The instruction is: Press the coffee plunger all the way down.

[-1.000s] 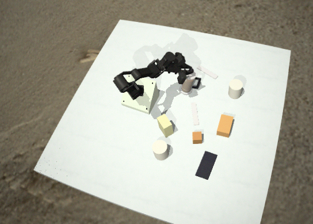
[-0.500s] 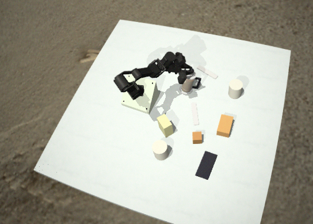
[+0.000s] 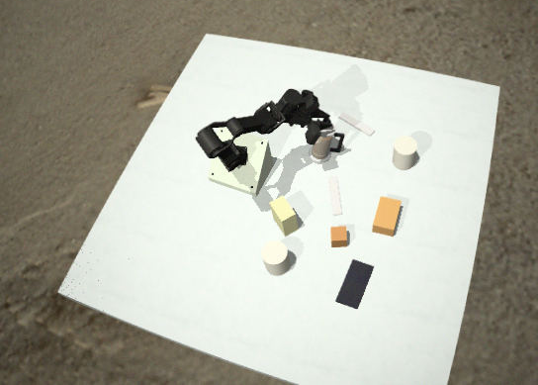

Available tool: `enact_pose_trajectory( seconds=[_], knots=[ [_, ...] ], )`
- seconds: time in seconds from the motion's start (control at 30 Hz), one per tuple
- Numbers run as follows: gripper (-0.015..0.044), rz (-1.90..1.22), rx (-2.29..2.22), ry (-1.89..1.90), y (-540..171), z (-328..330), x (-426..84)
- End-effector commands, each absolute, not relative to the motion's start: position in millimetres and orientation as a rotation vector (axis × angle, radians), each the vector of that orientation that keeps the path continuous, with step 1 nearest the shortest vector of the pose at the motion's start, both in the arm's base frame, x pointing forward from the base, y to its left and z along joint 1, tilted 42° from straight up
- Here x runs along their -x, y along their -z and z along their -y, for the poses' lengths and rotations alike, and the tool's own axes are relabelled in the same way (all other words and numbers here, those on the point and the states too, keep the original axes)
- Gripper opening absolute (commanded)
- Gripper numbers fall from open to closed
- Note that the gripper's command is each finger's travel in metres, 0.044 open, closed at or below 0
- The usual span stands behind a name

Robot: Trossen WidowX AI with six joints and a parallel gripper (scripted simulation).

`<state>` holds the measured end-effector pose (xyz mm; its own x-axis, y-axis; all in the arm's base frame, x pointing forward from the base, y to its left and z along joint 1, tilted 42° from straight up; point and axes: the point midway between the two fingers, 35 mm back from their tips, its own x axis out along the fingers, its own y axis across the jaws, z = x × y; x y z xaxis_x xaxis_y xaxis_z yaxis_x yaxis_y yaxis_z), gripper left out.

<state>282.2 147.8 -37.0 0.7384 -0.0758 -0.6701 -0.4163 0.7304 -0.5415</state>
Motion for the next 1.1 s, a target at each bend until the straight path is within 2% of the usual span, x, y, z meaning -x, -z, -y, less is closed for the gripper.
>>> enact_pose_trajectory(
  seconds=[0.0, 0.23, 0.47, 0.73, 1.07],
  knots=[
    [0.0251, -0.731, 0.741, -0.209, 37, -148, -282],
    [0.0435, -0.731, 0.741, -0.209, 37, -148, -282],
    [0.044, -0.736, 0.74, -0.206, 27, -154, -279],
    [0.044, -0.751, 0.755, -0.192, -42, -177, -248],
    [0.044, -0.75, 0.756, -0.191, -43, -176, -247]
  ],
)
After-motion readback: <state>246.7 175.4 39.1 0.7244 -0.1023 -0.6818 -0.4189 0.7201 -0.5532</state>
